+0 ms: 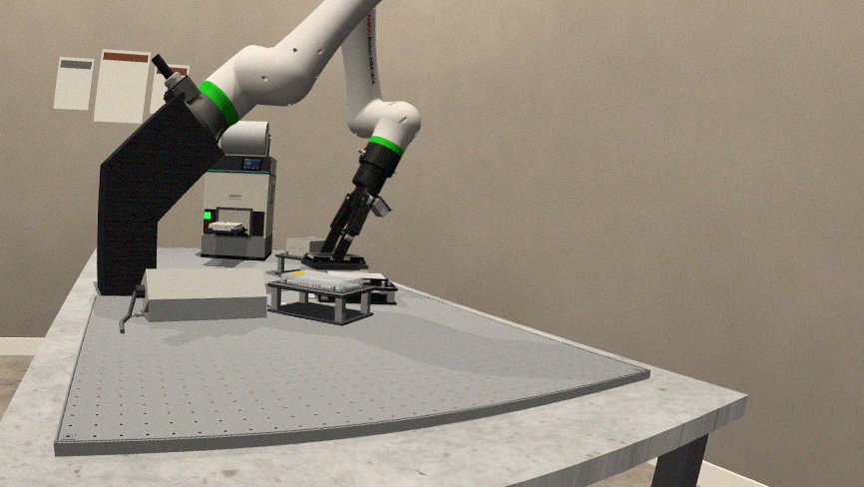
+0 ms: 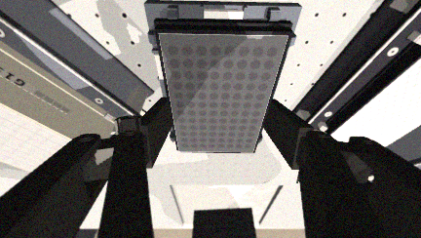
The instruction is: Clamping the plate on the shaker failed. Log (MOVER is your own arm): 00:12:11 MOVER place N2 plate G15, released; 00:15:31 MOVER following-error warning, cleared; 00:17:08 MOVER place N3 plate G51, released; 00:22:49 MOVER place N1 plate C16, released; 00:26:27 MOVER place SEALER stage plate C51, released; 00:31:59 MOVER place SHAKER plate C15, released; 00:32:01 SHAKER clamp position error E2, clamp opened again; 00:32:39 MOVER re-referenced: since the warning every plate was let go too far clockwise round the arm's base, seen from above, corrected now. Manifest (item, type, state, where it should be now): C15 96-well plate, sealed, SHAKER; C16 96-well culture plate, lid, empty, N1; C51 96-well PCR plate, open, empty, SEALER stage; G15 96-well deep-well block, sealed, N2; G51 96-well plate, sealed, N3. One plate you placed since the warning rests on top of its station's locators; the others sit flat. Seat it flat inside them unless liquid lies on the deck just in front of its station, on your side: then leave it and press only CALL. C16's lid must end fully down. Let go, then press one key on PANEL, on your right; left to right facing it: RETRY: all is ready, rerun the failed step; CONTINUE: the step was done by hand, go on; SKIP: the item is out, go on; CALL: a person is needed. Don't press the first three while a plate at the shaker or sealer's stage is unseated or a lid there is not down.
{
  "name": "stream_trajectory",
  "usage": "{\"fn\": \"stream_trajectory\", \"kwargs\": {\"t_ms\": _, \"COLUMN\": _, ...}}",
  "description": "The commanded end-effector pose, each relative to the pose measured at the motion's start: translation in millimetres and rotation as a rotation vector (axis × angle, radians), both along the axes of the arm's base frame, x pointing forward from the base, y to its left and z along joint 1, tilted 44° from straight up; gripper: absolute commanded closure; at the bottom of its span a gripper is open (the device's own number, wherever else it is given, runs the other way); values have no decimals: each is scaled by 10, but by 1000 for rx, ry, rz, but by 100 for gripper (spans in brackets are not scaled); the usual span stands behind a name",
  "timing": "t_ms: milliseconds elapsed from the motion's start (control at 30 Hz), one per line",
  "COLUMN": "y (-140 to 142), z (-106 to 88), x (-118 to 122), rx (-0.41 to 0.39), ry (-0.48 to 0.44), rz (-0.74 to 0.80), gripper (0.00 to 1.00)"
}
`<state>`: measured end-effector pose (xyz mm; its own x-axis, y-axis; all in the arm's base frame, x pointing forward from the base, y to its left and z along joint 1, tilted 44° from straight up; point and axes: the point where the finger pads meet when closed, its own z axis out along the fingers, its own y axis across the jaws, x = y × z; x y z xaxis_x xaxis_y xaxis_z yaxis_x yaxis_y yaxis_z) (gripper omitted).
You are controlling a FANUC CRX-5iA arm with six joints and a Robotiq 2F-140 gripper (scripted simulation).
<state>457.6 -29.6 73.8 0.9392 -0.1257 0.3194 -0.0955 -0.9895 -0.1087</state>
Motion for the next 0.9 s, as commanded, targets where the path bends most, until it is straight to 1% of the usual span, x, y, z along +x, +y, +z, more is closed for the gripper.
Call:
{"fn": "stream_trajectory", "kwargs": {"t_ms": 0, "y": -1, "z": 4, "x": 4, "rx": 0, "ry": -1, "rz": 0, "gripper": 90}}
{"fn": "stream_trajectory", "kwargs": {"t_ms": 867, "y": -1, "z": -18, "x": 25, "rx": 0, "ry": -1, "rz": 0, "gripper": 90}}
